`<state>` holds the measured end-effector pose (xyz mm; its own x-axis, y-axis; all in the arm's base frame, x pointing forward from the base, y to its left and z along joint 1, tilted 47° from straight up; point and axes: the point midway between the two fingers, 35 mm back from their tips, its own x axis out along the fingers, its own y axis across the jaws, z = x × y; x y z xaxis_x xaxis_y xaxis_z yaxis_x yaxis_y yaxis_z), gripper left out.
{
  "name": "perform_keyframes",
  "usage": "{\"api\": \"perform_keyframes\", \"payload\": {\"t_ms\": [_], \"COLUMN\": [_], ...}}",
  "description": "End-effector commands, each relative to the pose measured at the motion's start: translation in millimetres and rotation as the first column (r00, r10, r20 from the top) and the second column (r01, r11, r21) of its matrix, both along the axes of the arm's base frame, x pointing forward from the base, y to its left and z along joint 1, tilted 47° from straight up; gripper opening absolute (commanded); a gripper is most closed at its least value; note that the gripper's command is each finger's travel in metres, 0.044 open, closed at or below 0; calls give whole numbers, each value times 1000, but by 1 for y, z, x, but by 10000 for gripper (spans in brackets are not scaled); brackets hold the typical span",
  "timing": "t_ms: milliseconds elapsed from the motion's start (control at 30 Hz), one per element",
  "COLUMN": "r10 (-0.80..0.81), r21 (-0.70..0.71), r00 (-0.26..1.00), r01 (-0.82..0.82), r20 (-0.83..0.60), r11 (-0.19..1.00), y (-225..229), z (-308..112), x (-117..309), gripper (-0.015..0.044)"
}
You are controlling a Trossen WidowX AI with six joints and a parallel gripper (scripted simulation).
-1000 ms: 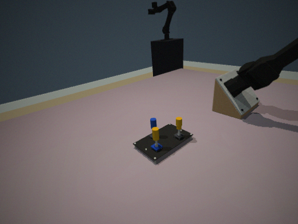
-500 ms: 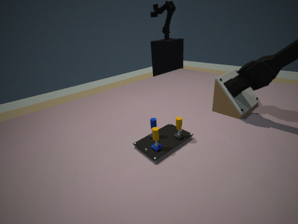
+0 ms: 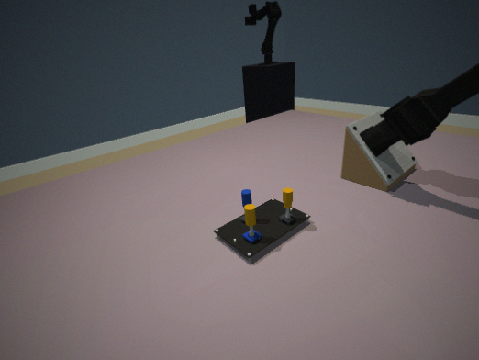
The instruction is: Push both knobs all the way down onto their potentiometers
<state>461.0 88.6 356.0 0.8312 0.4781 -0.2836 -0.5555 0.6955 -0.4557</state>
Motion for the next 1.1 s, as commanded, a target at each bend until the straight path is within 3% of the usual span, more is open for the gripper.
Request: {"api": "perform_keyframes", "payload": {"t_ms": [0, 500, 1067], "r10": [-22, -125, -139], "r21": [25, 128, 164], "r00": [995, 862, 516], "r01": [24, 213, 498], "r20": [-96, -491, -845], "r11": [999, 969, 851], "y": [-11, -62, -111], "z": [-24, -119, -209], "x": [4, 1, -35], "gripper": [0, 0, 0]}}
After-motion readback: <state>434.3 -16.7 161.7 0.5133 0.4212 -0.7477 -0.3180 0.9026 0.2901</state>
